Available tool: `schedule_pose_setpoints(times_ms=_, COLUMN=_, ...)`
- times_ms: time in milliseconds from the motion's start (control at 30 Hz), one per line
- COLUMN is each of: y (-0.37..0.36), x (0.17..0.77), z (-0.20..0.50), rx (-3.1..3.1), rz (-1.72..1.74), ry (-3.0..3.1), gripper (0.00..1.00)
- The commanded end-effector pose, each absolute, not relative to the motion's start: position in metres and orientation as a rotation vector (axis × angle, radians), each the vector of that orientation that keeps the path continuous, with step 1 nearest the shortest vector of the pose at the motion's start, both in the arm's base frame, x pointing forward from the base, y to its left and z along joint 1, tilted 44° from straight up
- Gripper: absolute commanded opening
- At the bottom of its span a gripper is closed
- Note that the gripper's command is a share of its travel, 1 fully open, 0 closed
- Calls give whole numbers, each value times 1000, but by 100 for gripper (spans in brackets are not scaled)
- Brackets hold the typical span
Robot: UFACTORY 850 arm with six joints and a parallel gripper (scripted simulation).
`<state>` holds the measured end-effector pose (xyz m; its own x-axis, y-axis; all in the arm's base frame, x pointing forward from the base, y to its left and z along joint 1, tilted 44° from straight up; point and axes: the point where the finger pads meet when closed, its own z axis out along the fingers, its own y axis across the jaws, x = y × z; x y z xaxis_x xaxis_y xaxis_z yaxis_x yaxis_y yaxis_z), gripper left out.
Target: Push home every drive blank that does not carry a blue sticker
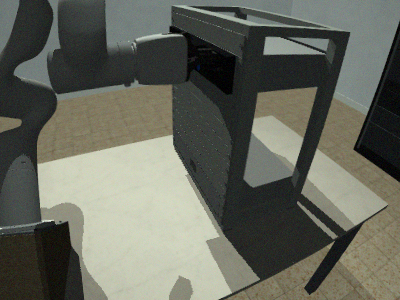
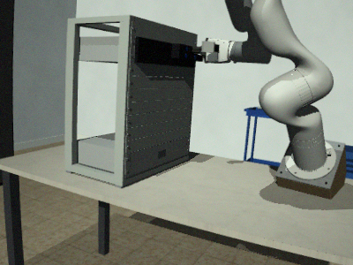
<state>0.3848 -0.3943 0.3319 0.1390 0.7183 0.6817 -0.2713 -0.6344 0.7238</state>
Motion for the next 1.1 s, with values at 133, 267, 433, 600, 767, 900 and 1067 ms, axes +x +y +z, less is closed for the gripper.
schedule_pose_setpoints(times_ms=133, y=-396, x=387, z=333, rx=1638, rz=1607, ry=440, gripper=0)
schedule_pose_setpoints(times_ms=267, y=-396, x=388, z=333, rx=1638, rz=1607, ry=440, gripper=0)
schedule_pose_setpoints(times_ms=433, y=-396, x=388, z=333, rx=1638, rz=1607, ry=440, gripper=0)
schedule_pose_setpoints(times_ms=600, y=-396, x=389, z=333, rx=1638, rz=1607, ry=440, gripper=0)
schedule_pose_setpoints(times_ms=767, y=-397, x=390, z=333, rx=1638, rz=1607, ry=440, gripper=0)
schedule_pose_setpoints(times_ms=900, y=-397, x=391, z=333, rx=1638, rz=1607, ry=440, gripper=0)
schedule_pose_setpoints(times_ms=1067, y=-397, x=391, z=333, rx=1638, rz=1607, ry=440, gripper=0)
